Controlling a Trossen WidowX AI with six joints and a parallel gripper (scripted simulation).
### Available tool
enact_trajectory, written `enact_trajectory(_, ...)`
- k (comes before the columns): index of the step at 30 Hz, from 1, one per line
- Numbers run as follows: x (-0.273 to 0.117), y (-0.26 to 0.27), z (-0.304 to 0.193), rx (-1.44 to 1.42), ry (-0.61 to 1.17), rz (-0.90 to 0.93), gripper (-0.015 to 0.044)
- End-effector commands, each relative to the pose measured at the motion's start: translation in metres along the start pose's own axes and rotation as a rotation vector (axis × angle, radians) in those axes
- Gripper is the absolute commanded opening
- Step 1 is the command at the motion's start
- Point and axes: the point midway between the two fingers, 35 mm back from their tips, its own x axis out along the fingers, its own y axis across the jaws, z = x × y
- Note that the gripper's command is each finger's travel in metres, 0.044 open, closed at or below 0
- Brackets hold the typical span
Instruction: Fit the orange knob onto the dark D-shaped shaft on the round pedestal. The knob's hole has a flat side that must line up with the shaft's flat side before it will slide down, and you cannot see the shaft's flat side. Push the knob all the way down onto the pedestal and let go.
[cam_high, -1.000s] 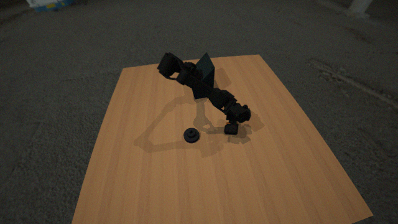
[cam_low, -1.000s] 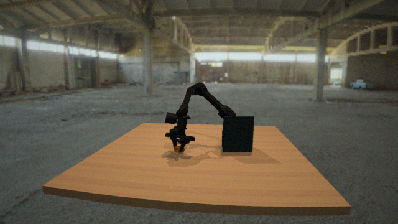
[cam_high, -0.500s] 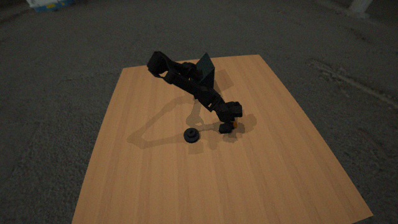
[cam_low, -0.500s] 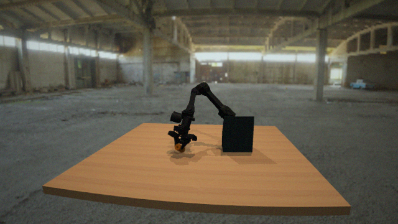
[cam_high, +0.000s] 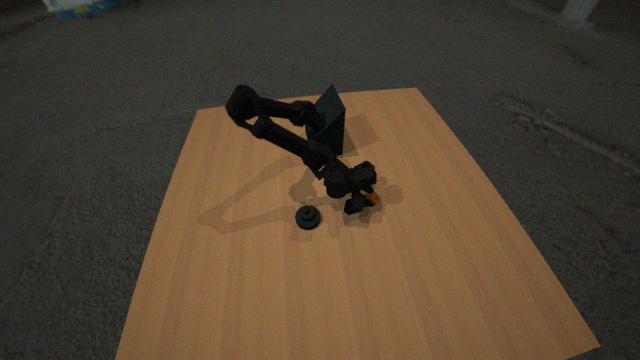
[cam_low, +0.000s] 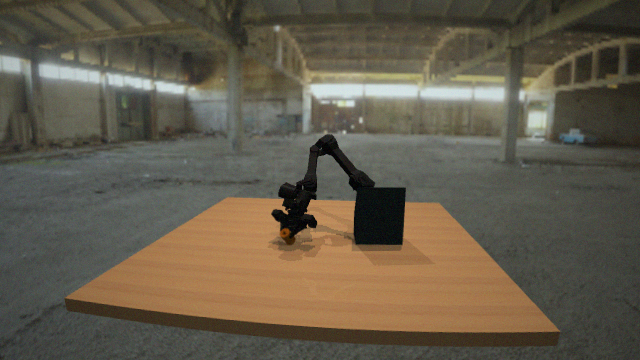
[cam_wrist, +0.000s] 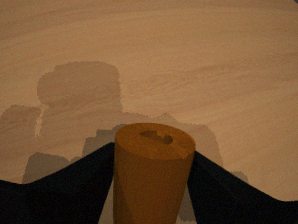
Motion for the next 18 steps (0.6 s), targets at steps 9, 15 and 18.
enact_trajectory(9,-0.008,0.001,-0.011,-0.003,-0.186,0.002,0.0179)
enact_trajectory(15,-0.011,0.002,-0.016,-0.004,-0.285,0.003,0.0179)
enact_trajectory(18,-0.013,0.002,-0.019,-0.004,-0.337,0.004,0.0179)
